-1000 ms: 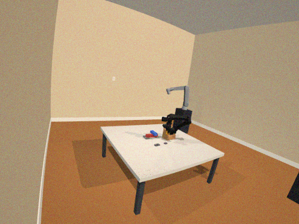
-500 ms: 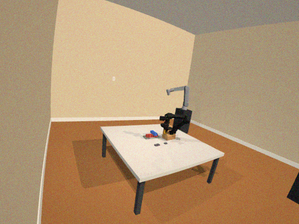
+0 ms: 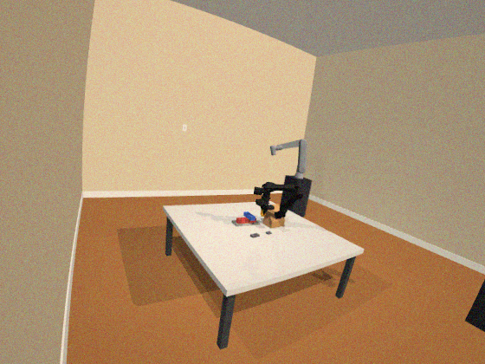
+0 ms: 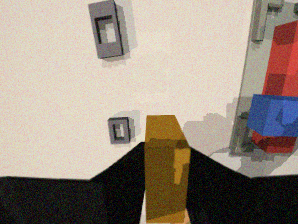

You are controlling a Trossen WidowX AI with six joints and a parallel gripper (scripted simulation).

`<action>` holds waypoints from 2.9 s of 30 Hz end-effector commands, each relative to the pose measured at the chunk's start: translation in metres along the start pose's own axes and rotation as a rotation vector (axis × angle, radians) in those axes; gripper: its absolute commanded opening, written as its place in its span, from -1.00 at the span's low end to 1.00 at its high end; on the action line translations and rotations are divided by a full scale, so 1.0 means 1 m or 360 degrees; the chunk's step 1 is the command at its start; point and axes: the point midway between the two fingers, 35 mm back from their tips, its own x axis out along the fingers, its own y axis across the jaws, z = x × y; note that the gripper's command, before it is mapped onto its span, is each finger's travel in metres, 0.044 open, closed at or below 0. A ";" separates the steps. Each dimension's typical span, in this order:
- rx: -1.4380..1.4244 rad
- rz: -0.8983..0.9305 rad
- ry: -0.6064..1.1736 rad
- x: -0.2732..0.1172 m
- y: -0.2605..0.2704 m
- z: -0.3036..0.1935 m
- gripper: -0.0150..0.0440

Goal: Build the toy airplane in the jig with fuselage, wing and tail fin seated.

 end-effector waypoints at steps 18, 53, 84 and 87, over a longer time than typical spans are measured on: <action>0.0020 -0.0009 -0.0004 0.006 -0.053 0.035 -0.49; 0.0064 -0.0001 -0.0011 0.035 -0.150 0.071 -0.49; 0.0083 0.0005 -0.0014 0.056 -0.195 0.078 -0.26; 0.0083 0.0005 -0.0014 0.056 -0.195 0.078 -0.26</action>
